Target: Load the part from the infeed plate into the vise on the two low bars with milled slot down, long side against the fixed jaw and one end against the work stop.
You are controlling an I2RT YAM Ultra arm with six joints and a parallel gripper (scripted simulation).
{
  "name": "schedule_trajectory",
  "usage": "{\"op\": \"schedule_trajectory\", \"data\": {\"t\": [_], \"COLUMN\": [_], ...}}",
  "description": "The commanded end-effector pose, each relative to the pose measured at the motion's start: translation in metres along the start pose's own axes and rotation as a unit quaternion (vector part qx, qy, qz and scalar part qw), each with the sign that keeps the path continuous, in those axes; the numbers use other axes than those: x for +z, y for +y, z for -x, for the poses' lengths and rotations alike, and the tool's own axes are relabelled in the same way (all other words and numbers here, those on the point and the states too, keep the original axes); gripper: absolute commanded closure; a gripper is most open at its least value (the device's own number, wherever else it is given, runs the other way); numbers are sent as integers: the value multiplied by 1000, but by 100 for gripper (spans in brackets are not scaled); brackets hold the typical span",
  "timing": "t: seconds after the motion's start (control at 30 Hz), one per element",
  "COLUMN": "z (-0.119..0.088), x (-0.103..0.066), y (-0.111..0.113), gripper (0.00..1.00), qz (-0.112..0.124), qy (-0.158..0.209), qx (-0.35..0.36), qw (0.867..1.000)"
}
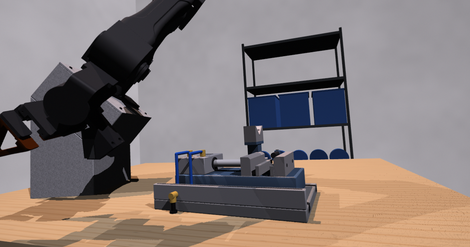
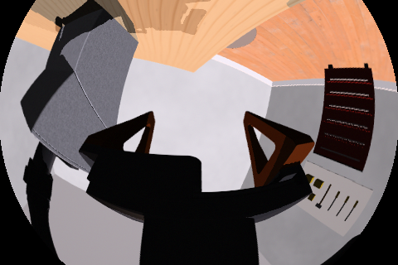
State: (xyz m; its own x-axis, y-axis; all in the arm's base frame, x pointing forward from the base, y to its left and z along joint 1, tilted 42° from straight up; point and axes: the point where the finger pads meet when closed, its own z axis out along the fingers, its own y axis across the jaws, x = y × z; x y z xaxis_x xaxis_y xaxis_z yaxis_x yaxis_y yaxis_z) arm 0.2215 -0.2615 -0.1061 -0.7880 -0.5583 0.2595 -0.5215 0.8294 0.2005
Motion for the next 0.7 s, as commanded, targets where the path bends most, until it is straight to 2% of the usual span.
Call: {"op": "schedule_trajectory", "data": {"t": [0.0, 0.57, 0.67], "z": [-2, -2, -5], "x": [-2, -2, -6], "y": [-1, -1, 5], "gripper": [0, 0, 0], "qz": [-2, -2, 3], "qy": [-1, -1, -3], "qx": [3, 3, 10], "qw": [1000, 1000, 1000]}}
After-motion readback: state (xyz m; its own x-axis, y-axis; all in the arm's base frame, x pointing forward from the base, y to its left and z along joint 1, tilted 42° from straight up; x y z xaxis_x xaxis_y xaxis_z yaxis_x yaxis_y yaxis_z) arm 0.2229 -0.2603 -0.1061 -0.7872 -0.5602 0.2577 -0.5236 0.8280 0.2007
